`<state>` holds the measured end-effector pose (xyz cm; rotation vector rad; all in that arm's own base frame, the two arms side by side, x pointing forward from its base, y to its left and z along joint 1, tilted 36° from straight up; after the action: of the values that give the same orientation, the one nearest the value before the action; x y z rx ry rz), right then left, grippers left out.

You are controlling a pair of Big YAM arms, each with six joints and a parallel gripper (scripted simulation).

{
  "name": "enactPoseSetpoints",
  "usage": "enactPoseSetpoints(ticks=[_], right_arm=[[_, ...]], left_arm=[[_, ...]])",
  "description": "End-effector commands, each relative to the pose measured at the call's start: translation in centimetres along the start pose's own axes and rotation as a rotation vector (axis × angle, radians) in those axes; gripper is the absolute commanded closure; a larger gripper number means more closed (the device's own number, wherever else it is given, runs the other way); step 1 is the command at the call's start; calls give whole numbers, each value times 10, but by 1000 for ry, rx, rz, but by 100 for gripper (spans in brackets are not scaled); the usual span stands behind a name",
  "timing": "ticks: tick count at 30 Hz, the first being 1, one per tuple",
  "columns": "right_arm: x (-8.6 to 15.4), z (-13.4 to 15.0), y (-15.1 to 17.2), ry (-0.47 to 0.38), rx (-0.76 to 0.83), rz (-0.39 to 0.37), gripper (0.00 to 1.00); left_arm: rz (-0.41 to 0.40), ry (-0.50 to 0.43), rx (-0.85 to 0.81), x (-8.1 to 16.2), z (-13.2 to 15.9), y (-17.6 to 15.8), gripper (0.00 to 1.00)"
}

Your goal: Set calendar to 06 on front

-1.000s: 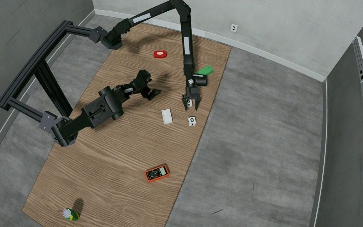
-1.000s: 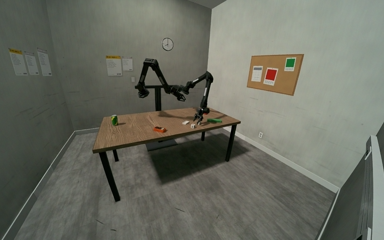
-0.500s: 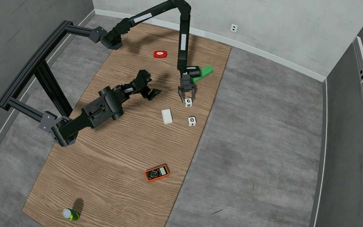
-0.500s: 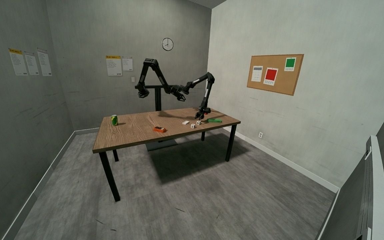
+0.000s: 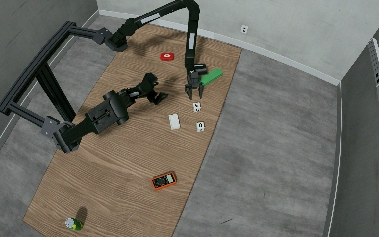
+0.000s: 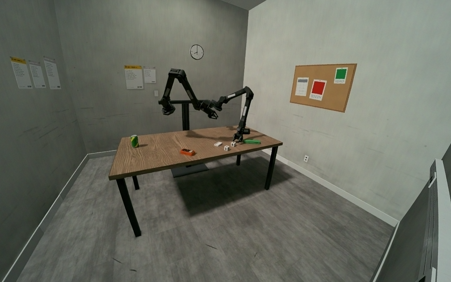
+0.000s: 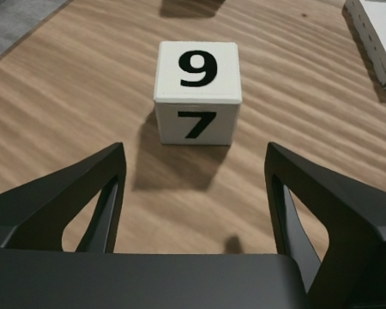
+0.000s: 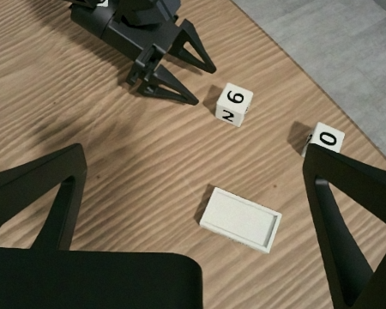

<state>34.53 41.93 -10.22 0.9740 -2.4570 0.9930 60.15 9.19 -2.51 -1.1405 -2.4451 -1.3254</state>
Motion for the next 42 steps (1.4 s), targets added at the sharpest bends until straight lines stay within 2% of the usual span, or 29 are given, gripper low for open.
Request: enactPoseSetpoints(ticks=[1,35,42], right_arm=[[-5,-11,-9,-16,-16,16,0],[-5,-11,-9,-16,-16,16,0],[-5,-11,-9,-16,-16,16,0]], left_arm=[[16,-18,-10,-19,-11,-6,36],[15,-19,-10,-65,-14,-7,36],[12,-21,-17,-63,-18,-2,36]])
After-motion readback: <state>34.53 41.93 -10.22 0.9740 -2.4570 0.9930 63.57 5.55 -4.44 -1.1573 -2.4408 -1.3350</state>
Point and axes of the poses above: on each arm, the point where the finger pads meet when closed, its own x axis back along the fingers, its own y axis across the jaws, z = x × y, the point moved 1 cm from there along x, back along the fingers, and after that the axes turned 8 degrees about -x, right-handed, at the moved point
